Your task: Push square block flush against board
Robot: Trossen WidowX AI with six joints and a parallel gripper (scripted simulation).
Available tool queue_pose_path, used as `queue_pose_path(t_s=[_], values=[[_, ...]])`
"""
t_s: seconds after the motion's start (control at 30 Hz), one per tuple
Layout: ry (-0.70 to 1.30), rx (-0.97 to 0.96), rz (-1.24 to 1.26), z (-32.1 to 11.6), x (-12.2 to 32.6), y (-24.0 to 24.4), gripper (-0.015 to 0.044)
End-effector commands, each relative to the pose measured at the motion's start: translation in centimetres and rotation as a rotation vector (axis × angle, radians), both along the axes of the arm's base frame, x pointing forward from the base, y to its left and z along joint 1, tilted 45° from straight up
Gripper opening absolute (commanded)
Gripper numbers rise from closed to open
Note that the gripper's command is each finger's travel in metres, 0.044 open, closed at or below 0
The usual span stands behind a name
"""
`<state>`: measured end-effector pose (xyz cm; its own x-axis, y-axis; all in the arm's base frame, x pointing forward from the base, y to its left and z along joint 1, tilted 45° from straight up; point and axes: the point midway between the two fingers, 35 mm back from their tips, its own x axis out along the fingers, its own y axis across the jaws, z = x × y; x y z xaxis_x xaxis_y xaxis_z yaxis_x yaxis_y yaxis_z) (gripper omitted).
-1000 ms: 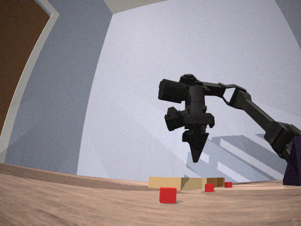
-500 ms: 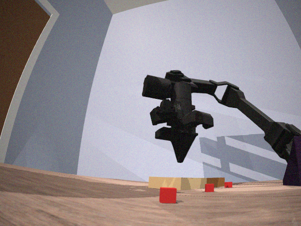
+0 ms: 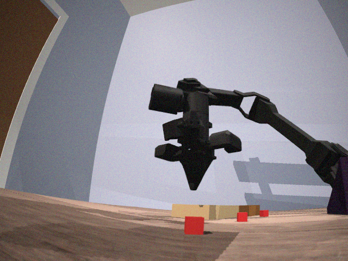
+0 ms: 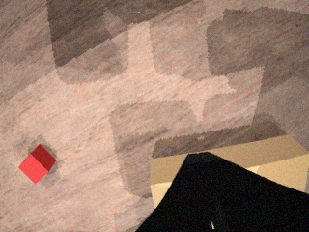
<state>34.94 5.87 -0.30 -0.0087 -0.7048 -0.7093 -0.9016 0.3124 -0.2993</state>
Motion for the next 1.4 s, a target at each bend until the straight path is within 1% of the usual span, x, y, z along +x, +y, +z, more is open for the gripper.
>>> queue_pose_path(t_s=[0.0, 0.07, 0.13, 1.1, 1.37], values=[[0.013, 0.004, 0.014, -0.9, 0.2, -0.7, 0.0000], [0.020, 0.003, 0.021, -3.1, 0.3, -2.9, 0.0000], [0.023, 0.002, 0.024, -3.9, 0.2, -3.7, 0.0000], [0.024, 0.001, 0.024, -1.2, -1.1, -6.4, 0.0000], [0.024, 0.002, 0.024, -1.7, -0.7, -5.8, 0.0000]])
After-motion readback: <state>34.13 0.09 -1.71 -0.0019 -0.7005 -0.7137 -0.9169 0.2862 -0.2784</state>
